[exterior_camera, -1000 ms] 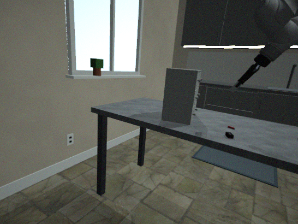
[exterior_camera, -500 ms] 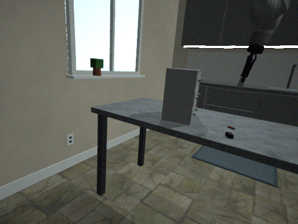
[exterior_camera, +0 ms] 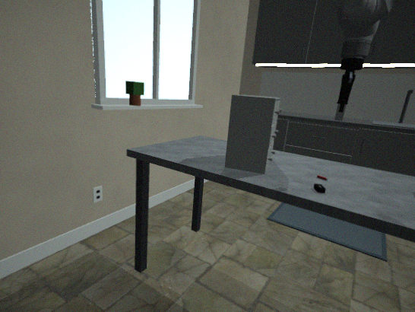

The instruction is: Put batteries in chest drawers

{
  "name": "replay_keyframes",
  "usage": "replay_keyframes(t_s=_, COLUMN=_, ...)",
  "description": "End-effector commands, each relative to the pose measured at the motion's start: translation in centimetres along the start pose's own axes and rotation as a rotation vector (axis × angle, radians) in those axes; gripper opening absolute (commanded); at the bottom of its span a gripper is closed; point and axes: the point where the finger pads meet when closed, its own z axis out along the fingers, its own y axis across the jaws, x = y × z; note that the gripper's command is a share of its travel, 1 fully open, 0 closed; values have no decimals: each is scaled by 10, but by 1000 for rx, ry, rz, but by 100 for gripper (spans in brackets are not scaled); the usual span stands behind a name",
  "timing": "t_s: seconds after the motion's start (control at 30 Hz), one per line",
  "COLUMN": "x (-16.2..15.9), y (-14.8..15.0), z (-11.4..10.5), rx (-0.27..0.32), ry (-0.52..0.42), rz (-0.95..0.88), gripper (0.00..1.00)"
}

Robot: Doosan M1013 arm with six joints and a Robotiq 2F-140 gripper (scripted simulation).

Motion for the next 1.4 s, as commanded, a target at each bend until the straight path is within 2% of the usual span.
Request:
replay_keyframes(t_s=0.0, x=-1, y=0, z=-1, rx=0, ry=-8, rz=0, gripper=0)
replay_keyframes(t_s=0.6, x=-1, y=2, z=-1, rx=0, ry=-12, rz=0, gripper=0)
replay_keyframes(t_s=0.63, x=2, y=11, z=-1, rx=0, ry=-12, rz=0, gripper=0)
replay_keyframes(t_s=0.7, x=10, y=59, z=-1, rx=0, ry=-12, rz=0, gripper=0)
replay_keyframes(t_s=0.73, x=10, y=59, z=-1, rx=0, ry=-12, rz=0, gripper=0)
replay_keyframes(t_s=0.77, x=13, y=91, z=0, rx=0, ry=-12, rz=0, gripper=0)
replay_keyframes(t_s=0.8, x=13, y=91, z=0, rx=0, ry=-12, rz=0, gripper=0)
replay_keyframes(t_s=0.83, x=14, y=120, z=1, rx=0, ry=-12, rz=0, gripper=0)
replay_keyframes(t_s=0.87, x=14, y=121, z=1, rx=0, ry=-12, rz=0, gripper=0)
replay_keyframes(t_s=0.9, x=14, y=142, z=2, rx=0, ry=-12, rz=0, gripper=0)
replay_keyframes(t_s=0.97, x=14, y=142, z=2, rx=0, ry=-12, rz=0, gripper=0)
replay_keyframes(t_s=1.03, x=13, y=155, z=2, rx=0, ry=-12, rz=0, gripper=0)
replay_keyframes(t_s=1.37, x=16, y=155, z=4, rx=0, ry=16, rz=0, gripper=0)
